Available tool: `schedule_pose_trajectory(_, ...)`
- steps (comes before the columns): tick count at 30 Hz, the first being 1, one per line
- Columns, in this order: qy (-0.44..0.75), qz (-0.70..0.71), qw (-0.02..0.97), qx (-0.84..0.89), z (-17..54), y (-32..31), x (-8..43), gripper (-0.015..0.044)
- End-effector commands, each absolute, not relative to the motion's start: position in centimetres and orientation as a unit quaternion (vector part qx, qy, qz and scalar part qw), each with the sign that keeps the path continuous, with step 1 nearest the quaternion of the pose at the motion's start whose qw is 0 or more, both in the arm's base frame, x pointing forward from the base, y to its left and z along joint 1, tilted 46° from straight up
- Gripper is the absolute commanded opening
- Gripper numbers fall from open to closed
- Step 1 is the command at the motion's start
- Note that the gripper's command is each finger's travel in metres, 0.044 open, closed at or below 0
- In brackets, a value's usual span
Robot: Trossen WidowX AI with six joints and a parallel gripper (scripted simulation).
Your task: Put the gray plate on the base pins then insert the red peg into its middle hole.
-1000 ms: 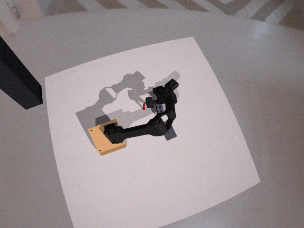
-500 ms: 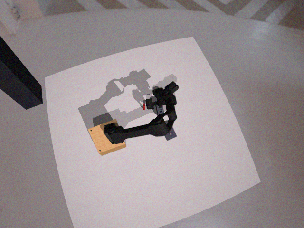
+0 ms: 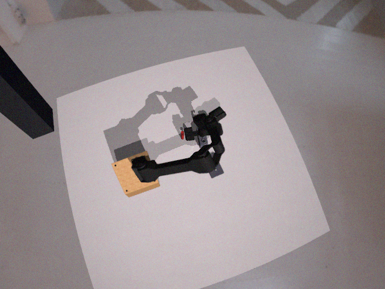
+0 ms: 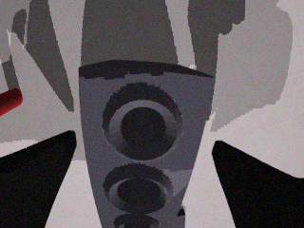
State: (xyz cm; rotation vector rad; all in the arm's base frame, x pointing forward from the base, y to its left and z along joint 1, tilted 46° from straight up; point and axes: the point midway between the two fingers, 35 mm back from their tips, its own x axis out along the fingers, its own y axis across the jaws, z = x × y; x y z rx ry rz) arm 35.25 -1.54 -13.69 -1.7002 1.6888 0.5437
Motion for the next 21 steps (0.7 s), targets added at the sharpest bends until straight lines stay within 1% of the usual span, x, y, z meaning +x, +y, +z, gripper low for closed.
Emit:
schedule_pose_trajectory(1,0.649,0.211,0.329,-0.652,-14.00,-1.91,34.91,0.0387)
schedule_pose_trajectory(12,0.649,0.211,0.329,-0.652,-14.00,-1.91,34.91,0.0099)
schedule_pose_trajectory(21,0.649,0.211,0.329,-0.652,-14.00,-1.91,34.91,0.0039)
